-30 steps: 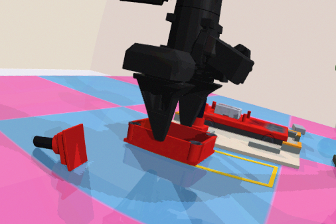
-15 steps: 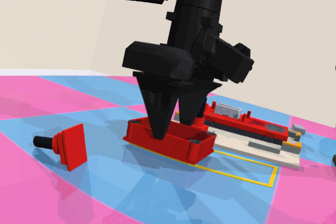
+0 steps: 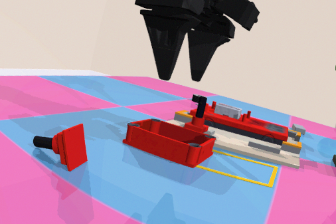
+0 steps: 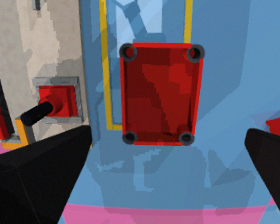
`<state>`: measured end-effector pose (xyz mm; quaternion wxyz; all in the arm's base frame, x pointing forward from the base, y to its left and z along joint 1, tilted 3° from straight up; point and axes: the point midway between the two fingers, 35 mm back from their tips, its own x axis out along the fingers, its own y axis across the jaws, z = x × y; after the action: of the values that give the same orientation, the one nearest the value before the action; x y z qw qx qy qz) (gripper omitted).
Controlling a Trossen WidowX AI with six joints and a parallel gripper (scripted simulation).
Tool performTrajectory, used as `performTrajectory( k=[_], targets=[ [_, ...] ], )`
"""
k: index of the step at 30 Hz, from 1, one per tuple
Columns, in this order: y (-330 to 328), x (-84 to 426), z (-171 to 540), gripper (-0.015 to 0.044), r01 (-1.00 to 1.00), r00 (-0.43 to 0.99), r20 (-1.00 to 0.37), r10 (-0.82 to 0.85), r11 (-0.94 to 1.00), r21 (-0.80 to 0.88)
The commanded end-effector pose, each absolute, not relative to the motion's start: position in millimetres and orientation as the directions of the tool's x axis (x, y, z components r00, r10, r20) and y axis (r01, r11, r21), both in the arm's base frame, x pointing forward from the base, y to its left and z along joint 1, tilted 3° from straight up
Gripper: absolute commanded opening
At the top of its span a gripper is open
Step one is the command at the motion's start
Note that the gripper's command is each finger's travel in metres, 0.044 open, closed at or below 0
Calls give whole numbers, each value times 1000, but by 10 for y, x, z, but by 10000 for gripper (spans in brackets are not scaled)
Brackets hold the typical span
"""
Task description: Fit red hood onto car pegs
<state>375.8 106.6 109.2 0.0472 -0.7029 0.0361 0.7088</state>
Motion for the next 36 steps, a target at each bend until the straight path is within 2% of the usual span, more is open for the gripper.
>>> performTrajectory(
  k=[1,14,18,23,27,33,36],
  targets=[
    [1054,3740,1245,440,-117,-8,-1000,12,-993,-11],
    [1068,3763,1148,440,-132,5,-1000,17,-991,-17],
    [1098,3815,1059,440,-410,107,-994,-8,-911,-36],
    [1139,3867,955,440,-744,259,-965,-38,-645,-175],
    [1165,3878,896,440,-880,377,-925,-55,-332,-339],
    [1185,3842,847,440,-815,540,-838,-73,202,-543],
    [1185,3813,839,440,-734,593,-801,-78,357,-578]
  ],
)
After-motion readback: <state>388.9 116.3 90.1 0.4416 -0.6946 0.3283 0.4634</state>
